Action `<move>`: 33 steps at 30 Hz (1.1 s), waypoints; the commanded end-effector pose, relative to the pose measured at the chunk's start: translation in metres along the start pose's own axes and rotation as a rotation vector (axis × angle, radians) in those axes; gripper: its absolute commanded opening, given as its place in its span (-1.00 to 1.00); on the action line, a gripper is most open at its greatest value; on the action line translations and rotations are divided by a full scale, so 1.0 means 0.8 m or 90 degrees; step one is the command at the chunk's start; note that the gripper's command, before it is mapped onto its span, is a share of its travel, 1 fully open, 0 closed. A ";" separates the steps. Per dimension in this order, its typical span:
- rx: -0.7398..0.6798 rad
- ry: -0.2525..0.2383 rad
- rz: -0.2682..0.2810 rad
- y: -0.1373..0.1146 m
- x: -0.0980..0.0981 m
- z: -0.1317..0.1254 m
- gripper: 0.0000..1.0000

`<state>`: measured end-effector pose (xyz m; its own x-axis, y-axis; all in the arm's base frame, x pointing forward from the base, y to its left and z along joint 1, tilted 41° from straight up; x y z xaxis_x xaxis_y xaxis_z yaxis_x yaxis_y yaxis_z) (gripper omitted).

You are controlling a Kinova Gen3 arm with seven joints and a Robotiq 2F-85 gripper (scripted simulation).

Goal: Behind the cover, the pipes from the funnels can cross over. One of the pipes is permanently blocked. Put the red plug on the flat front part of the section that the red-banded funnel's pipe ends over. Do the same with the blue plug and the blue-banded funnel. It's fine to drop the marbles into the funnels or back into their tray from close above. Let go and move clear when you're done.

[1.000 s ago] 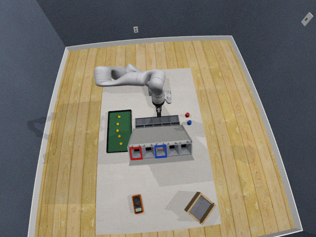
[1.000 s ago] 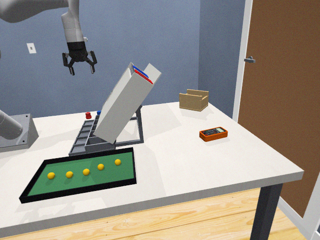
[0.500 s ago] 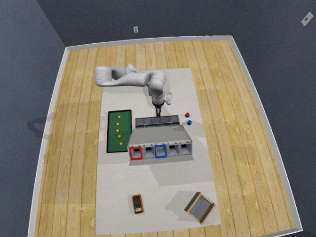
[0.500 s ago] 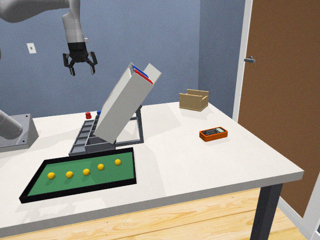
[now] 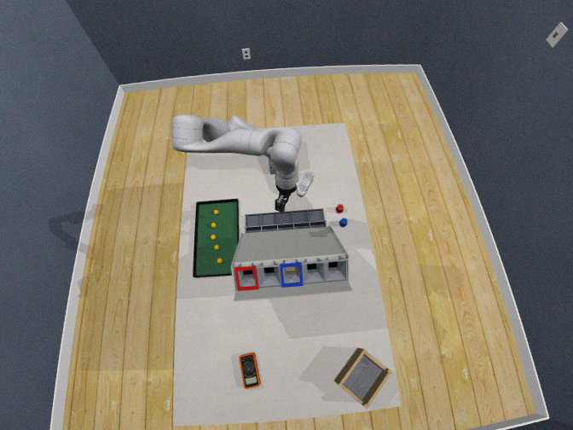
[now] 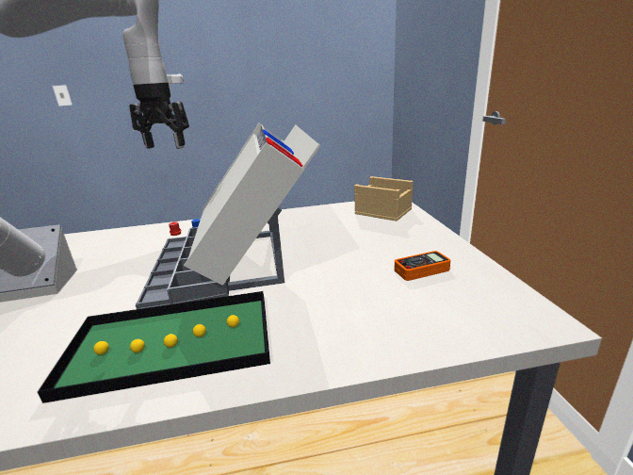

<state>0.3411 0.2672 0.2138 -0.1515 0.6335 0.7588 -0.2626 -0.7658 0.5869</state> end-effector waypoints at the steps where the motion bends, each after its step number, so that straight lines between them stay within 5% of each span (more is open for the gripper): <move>1: -0.178 0.000 0.002 0.000 -0.001 0.001 1.00; 6: -0.298 -0.001 0.002 0.000 -0.001 0.001 1.00; 15: -0.298 -0.001 0.002 0.000 -0.001 0.001 1.00; 16: -0.471 0.000 -0.001 0.003 -0.003 0.004 1.00; 23: -0.608 0.000 0.002 0.004 -0.003 0.004 1.00; 32: -0.608 0.000 0.002 0.004 -0.003 0.004 1.00; 33: -0.669 0.000 0.004 0.007 -0.006 0.007 1.00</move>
<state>0.3451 0.2600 0.2147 -0.1476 0.6394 0.7546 -0.9291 -0.3512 0.1158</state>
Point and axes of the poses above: the point where the finger pads meet when closed, its own x axis back along the fingers, its own z axis across the jaws, y = z × x, the point moved 3 cm from there along x, back along the fingers, and after that the axes turned 6 degrees about x, right-handed, at the moved point
